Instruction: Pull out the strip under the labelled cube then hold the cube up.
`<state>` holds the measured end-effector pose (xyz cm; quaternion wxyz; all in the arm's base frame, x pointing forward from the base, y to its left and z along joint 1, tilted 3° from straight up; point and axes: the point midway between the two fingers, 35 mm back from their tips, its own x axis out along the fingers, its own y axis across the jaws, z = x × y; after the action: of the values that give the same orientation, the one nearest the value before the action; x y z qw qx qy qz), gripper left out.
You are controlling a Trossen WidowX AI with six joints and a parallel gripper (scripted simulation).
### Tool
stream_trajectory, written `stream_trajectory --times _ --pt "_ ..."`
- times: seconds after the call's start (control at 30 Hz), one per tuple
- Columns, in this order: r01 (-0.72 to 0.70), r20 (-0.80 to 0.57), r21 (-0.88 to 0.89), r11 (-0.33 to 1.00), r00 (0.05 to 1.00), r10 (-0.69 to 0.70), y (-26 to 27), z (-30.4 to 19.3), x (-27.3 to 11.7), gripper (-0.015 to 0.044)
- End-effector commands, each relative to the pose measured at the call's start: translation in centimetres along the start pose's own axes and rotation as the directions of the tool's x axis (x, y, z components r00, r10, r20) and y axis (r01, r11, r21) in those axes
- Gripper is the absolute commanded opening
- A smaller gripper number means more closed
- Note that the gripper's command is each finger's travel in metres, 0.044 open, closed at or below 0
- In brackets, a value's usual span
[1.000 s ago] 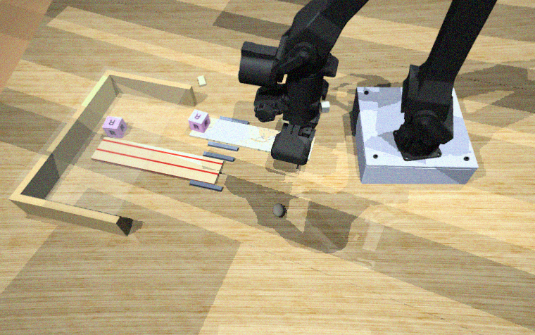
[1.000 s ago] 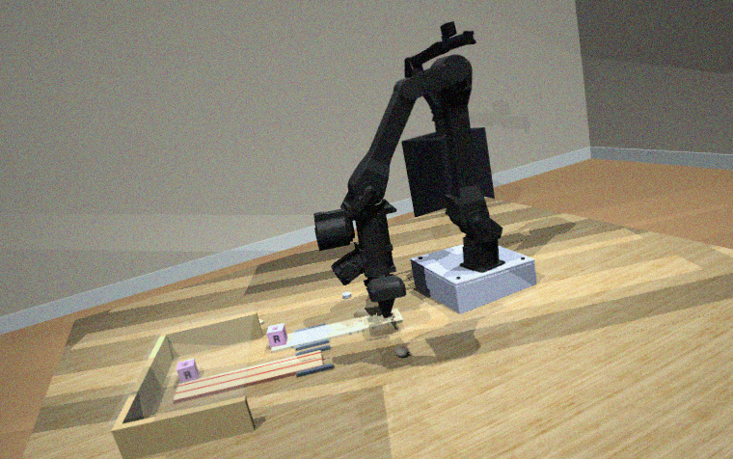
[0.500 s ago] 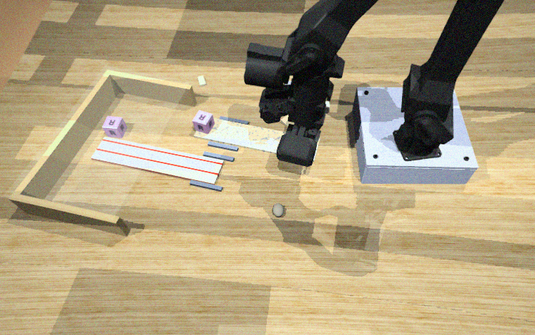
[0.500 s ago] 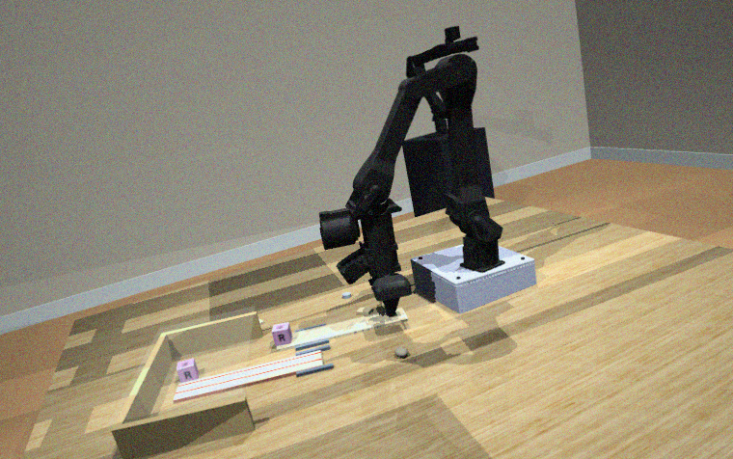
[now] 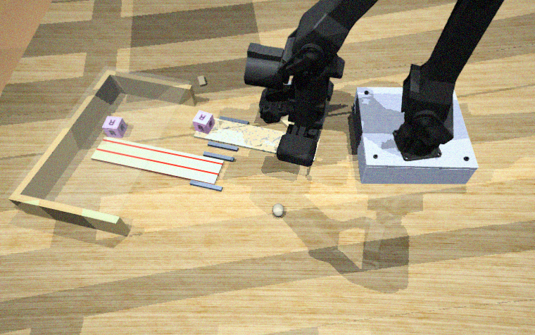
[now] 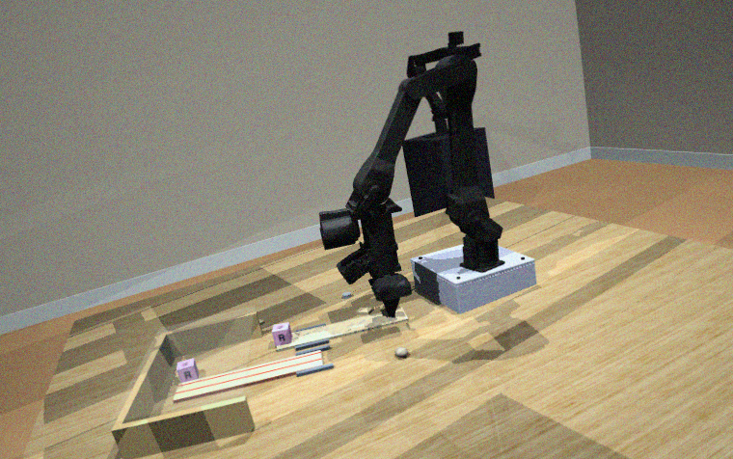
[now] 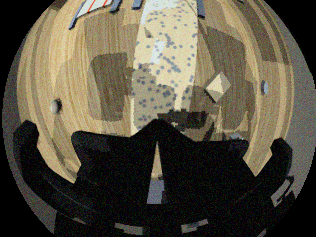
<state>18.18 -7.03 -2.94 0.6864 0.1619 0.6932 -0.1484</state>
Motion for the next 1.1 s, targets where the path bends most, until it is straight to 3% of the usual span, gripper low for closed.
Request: stream_trajectory --times 0.0,0.17,0.33,0.47,0.63,1.0,1.07 --pt "0.004 -0.03 0.006 1.0 1.0 -0.004 -0.1 -1.0 0.4 0.0" --pt "0.004 -0.03 0.006 1.0 1.0 -0.004 -0.1 -1.0 0.4 0.0" --pt "0.004 -0.027 0.006 1.0 1.0 -0.004 0.0 0.3 -4.0 0.0" --pt "0.005 -0.029 0.006 1.0 1.0 -0.004 0.0 0.2 -4.2 0.0" --pt "0.007 -0.027 0.095 0.996 1.0 -0.004 0.2 2.7 -4.2 0.0131" --pt "0.006 -0.024 0.097 0.995 1.0 -0.004 0.4 6.8 -4.6 0.042" --pt "0.006 -0.024 0.097 0.995 1.0 -0.004 0.4 7.5 -4.6 0.044"
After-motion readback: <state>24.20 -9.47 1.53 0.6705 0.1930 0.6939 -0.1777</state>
